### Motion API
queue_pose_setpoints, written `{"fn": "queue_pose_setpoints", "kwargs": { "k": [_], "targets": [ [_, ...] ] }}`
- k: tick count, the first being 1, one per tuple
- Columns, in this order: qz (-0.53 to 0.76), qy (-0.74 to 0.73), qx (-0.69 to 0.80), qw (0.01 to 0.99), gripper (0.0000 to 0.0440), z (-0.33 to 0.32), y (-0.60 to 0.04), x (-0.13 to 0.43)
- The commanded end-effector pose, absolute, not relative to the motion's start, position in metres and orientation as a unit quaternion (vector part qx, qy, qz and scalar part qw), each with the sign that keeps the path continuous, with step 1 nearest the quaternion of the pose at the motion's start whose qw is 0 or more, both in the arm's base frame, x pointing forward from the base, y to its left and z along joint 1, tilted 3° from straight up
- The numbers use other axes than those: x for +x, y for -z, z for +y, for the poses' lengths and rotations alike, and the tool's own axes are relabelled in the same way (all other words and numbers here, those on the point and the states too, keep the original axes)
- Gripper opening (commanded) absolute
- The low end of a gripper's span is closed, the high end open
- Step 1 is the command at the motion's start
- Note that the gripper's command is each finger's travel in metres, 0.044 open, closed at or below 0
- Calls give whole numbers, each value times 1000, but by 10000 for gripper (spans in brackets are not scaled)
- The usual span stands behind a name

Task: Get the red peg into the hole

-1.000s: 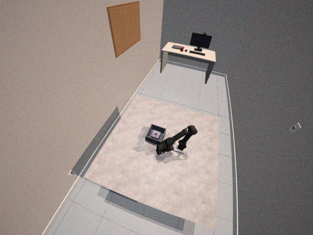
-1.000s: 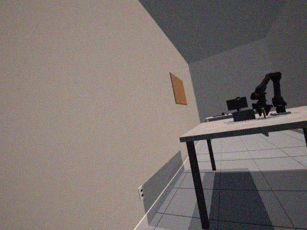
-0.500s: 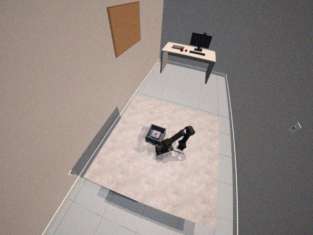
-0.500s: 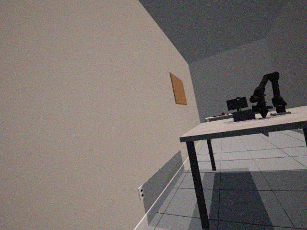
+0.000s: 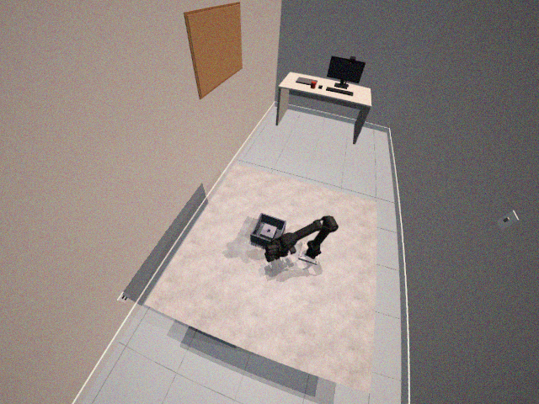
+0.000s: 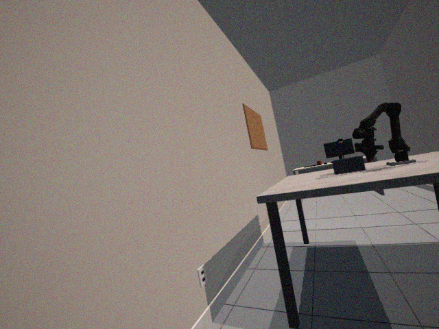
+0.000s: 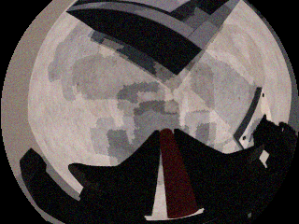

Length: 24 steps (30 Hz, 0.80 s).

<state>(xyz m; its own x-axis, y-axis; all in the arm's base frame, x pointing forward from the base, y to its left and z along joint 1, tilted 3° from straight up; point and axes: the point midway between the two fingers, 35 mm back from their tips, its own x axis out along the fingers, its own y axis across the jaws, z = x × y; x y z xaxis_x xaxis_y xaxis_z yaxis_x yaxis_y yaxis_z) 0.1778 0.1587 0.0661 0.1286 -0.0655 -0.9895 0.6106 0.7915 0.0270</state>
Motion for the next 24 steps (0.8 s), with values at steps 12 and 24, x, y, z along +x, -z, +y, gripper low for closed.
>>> {"fn": "queue_pose_setpoints", "kwargs": {
  "k": [12, 24],
  "targets": [
    [548, 271, 276, 742, 0, 136, -127, 222],
    [502, 318, 303, 745, 0, 95, -138, 266]
  ]
}}
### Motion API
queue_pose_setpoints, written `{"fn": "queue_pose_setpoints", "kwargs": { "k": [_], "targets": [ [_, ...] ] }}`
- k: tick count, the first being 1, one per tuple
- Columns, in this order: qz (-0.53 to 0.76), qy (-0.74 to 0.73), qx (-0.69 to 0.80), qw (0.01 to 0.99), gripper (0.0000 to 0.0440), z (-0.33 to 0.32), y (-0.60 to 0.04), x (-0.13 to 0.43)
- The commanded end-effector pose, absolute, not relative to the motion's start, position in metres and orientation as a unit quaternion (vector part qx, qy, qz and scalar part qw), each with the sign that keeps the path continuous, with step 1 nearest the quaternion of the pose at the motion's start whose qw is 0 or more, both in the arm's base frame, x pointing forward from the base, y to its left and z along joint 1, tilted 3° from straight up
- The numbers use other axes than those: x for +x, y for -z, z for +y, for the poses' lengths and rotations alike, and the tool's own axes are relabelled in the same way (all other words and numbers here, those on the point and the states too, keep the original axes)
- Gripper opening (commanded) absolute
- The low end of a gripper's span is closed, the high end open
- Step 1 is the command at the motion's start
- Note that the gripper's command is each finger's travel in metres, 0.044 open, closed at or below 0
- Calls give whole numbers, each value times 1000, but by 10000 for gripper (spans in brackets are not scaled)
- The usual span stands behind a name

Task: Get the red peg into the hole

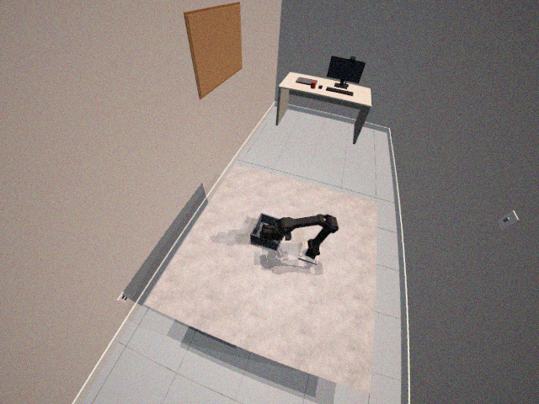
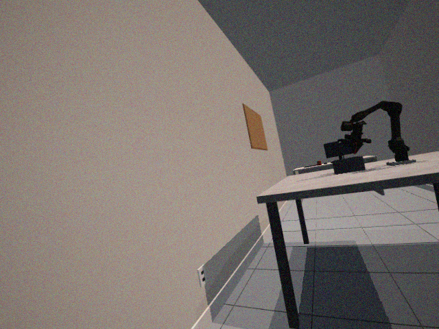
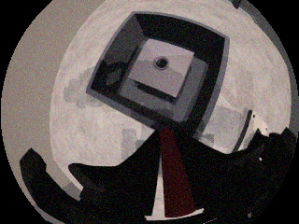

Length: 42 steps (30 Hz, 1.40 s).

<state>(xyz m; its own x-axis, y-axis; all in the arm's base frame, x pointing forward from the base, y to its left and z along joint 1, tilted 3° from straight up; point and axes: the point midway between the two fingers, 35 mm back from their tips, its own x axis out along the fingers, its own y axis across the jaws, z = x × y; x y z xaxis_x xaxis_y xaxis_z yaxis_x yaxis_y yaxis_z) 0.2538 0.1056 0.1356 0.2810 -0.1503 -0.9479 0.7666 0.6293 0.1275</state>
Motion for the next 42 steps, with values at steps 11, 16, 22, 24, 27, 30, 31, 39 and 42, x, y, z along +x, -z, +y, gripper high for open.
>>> {"fn": "queue_pose_setpoints", "kwargs": {
  "k": [11, 16, 22, 24, 27, 30, 31, 39, 42],
  "targets": [
    [492, 335, 299, 746, 0, 56, -126, 302],
    [503, 331, 290, 744, 1, 42, -116, 312],
    [525, 319, 275, 740, 0, 30, -102, 320],
    [532, 313, 270, 739, 0, 27, -97, 321],
    [544, 303, 264, 737, 0, 24, -88, 323],
    [557, 292, 256, 734, 2, 24, -80, 323],
    [561, 288, 254, 733, 8, 24, -77, 323],
    [586, 280, 244, 720, 157, 18, -63, 325],
    [586, 278, 239, 723, 175, 13, -70, 332]
  ]
}}
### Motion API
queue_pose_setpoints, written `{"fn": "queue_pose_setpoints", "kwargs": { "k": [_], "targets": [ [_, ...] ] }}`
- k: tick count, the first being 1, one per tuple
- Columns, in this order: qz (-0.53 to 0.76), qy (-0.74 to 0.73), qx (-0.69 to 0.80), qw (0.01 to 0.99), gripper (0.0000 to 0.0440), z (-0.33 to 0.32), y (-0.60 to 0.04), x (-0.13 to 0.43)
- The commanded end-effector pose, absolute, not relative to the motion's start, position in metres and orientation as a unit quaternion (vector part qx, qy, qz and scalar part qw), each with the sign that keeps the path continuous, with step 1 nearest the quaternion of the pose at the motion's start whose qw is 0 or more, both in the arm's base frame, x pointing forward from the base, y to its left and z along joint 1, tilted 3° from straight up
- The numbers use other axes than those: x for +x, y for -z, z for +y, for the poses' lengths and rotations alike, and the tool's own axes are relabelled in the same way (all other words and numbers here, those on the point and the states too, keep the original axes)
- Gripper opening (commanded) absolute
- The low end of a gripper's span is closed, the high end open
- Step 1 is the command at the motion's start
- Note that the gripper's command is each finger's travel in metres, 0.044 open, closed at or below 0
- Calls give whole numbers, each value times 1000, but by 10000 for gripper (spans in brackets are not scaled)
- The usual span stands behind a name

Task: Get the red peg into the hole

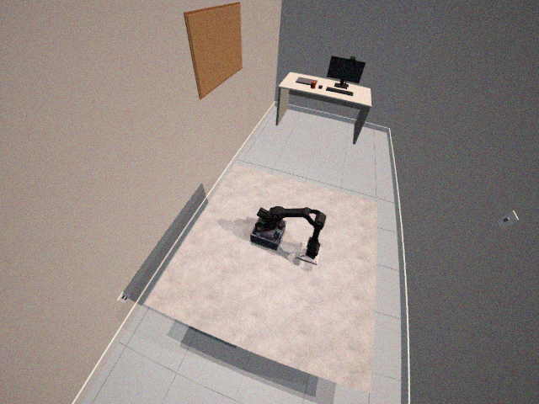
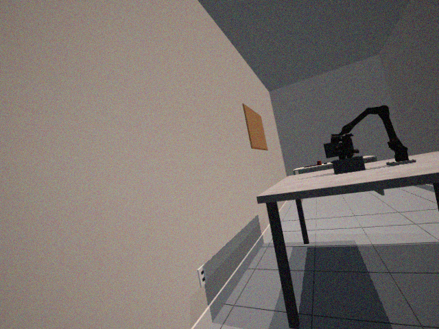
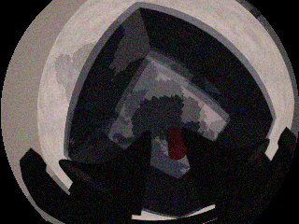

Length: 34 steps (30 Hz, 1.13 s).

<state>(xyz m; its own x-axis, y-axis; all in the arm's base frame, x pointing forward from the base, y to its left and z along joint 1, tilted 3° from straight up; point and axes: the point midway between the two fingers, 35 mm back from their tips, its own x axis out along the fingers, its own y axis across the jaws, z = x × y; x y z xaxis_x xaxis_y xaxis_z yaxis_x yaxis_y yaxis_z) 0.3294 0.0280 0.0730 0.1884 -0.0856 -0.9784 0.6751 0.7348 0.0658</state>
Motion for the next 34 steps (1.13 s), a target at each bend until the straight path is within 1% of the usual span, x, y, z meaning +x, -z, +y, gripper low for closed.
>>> {"fn": "queue_pose_setpoints", "kwargs": {
  "k": [1, 5, 7, 9, 15, 16, 34],
  "targets": [
    [585, 278, 239, 723, 185, 12, -72, 335],
    [587, 268, 247, 723, 208, 13, -83, 345],
    [588, 263, 250, 723, 229, 15, -87, 350],
    [591, 261, 253, 720, 272, 16, -90, 353],
    [602, 251, 266, 709, 430, 20, -100, 366],
    [604, 248, 269, 708, 440, 22, -102, 369],
    [605, 181, 306, 713, 440, 57, -141, 414]
  ]
}}
